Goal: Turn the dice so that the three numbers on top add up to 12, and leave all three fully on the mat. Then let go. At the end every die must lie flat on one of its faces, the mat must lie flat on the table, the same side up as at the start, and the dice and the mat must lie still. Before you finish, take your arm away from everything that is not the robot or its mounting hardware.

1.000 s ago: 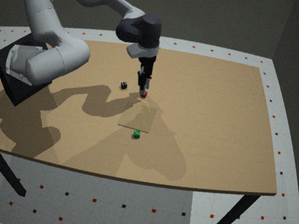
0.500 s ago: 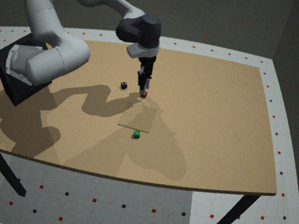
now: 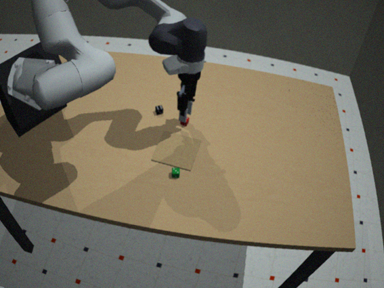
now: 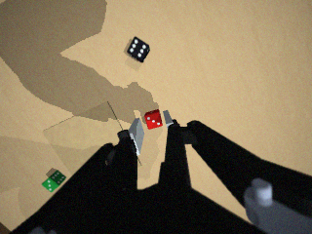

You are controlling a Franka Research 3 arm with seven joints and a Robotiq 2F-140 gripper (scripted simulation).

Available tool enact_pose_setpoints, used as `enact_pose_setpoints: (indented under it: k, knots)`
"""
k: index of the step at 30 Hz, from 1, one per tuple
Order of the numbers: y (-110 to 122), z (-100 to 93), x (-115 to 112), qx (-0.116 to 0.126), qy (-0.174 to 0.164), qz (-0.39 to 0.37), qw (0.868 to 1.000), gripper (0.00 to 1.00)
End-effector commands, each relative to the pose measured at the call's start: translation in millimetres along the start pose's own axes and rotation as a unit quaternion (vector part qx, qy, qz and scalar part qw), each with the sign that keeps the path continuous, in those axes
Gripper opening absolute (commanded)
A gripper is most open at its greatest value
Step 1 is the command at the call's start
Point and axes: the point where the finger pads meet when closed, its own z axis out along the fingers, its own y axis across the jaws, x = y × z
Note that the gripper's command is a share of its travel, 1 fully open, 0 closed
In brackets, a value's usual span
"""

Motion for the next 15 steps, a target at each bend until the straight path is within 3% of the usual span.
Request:
enact_pose_setpoints:
  k: [1,15]
  knots:
    - [0.9,0.2,-1.0,-0.001,-0.001,-0.003,1.0,0.25]
    - [0.9,14.1,-1.0,-0.001,-0.001,-0.003,1.0,0.25]
